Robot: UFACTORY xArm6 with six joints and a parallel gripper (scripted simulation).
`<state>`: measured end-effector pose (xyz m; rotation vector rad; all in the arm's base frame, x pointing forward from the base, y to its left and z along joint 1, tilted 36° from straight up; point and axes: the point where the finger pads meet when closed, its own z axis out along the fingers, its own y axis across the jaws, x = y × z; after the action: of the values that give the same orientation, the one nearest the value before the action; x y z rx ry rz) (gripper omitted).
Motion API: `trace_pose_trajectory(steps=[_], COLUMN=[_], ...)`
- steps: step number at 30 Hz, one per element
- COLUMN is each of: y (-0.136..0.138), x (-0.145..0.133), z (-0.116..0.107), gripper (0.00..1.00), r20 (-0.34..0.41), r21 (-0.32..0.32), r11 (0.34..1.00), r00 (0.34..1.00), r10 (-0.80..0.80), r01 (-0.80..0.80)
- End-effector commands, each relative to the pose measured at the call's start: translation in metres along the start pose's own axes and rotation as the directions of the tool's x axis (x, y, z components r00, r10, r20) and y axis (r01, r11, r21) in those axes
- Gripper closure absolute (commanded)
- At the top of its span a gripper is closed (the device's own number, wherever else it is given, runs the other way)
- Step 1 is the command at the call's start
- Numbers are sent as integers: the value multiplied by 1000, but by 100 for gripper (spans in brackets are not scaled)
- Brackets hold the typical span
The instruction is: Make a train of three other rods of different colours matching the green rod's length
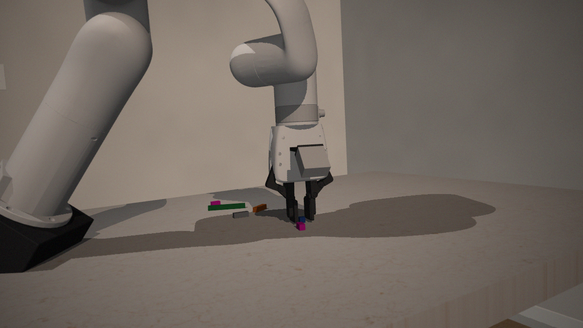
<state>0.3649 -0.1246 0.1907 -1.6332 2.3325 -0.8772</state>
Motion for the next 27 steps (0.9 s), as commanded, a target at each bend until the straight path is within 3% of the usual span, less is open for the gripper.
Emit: trace_pose_trajectory(steps=[1, 5, 18, 27], y=[-1, -1, -1, -1], x=[0, 0, 0, 0], z=[-9, -17, -80, -88], gripper=[76, 76, 76, 76], r20=[1, 1, 1, 1], r21=[4, 4, 4, 4], r11=[1000, 1000, 1000, 1000], r00=[1000, 1000, 1000, 1000], r10=[0, 0, 0, 0], r01=[0, 0, 0, 0])
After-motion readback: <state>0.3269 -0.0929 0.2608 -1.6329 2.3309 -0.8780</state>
